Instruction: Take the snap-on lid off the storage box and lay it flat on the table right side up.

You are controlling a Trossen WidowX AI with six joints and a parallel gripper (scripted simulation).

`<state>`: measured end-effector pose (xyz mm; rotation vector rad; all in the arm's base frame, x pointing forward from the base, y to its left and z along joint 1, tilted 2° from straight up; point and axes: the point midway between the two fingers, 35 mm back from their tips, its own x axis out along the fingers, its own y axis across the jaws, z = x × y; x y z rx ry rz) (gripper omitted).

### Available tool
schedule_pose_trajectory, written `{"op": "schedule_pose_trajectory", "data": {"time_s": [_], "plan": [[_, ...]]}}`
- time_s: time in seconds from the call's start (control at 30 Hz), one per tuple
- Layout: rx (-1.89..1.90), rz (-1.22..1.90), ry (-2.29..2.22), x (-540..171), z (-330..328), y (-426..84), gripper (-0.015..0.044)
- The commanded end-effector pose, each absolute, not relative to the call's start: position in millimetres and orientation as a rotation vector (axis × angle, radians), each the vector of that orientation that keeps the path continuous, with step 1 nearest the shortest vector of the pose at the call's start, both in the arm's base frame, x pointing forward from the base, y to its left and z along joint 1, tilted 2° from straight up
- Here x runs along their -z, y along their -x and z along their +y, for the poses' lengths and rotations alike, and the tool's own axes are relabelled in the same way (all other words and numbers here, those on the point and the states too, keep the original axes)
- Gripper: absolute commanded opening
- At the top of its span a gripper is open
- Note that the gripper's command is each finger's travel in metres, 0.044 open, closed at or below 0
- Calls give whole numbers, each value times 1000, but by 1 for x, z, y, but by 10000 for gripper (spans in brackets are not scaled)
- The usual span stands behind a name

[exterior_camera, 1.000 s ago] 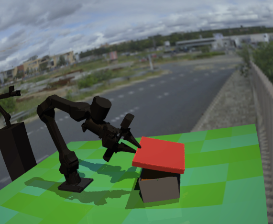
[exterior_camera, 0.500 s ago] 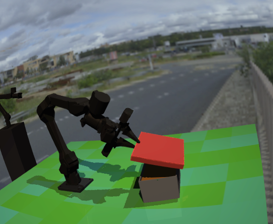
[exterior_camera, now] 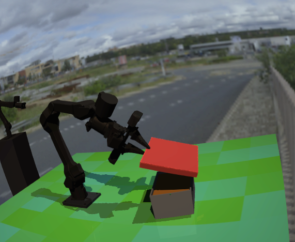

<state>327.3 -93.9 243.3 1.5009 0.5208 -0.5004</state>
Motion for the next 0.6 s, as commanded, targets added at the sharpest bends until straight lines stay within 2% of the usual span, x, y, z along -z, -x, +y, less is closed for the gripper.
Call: {"op": "schedule_pose_trajectory", "data": {"time_s": [0.0,0.57], "plan": [[493,514,-1502,-252,-94,-328,0],[493,514,-1502,-272,-94,-327,0]]}}
